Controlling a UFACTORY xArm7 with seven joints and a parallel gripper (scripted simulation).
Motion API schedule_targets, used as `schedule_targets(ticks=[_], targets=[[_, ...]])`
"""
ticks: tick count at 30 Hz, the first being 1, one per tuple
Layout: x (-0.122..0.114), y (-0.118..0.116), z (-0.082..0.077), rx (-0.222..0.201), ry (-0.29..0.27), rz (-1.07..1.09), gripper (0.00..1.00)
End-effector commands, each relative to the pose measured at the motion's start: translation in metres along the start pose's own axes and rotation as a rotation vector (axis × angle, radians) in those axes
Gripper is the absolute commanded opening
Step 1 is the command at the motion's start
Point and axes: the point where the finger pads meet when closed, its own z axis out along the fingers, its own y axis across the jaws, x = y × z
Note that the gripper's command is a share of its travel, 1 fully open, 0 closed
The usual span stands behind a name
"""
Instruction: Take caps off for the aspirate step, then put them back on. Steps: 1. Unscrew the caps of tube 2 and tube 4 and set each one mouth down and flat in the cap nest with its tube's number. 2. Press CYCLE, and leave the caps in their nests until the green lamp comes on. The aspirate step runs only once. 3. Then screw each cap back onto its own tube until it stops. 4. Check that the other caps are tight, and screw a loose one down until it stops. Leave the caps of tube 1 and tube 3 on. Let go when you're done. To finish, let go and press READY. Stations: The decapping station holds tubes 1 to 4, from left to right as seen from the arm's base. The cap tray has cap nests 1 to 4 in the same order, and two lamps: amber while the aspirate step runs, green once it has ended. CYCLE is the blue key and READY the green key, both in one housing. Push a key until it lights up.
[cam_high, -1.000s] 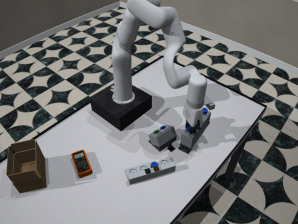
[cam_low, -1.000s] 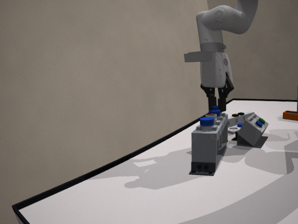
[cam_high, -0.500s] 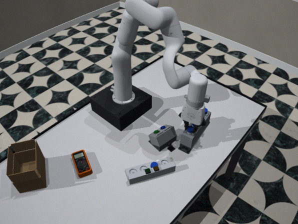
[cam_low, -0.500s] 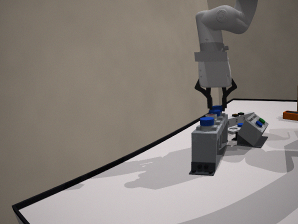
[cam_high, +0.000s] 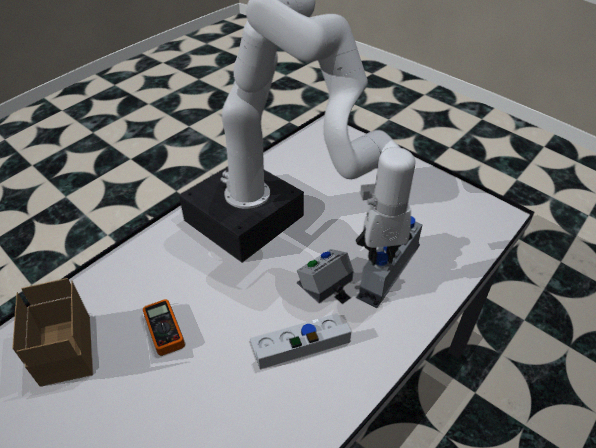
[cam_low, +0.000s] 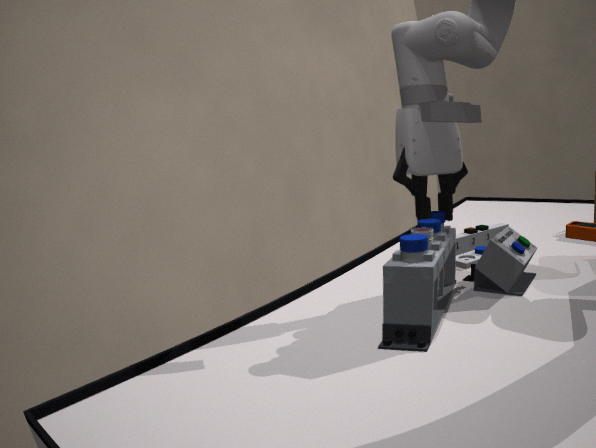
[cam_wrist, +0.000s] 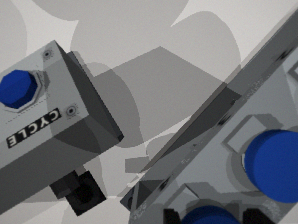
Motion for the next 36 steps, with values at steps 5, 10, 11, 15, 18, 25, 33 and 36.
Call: schedule_targets(ticks=[5, 10, 11, 15, 18, 25, 33, 36], targets=[[-0.0016, 0.0012, -0.0015, -0.021, 0.013, -0.044, 0.46], [-0.0016, 0.0012, -0.0015, -0.021, 0.013, -0.044, 0.46], [-0.0016, 0.0012, -0.0015, -0.021, 0.013, -0.044, 0.46], [-0.0017, 0.0012, -0.0014, -0.02, 0.014, 0.04, 0.46], [-0.0016, 0.0012, -0.0015, -0.02, 0.015, 0.123, 0.46], [-0.0016, 0.0012, -0.0014, -0.017, 0.02, 0.57, 0.46], [-0.0016, 0.0011, -0.0014, -0.014, 0.025, 0.96, 0.46], [-0.0017, 0.0011, -0.0014, -0.012, 0.023, 1.003, 0.46]])
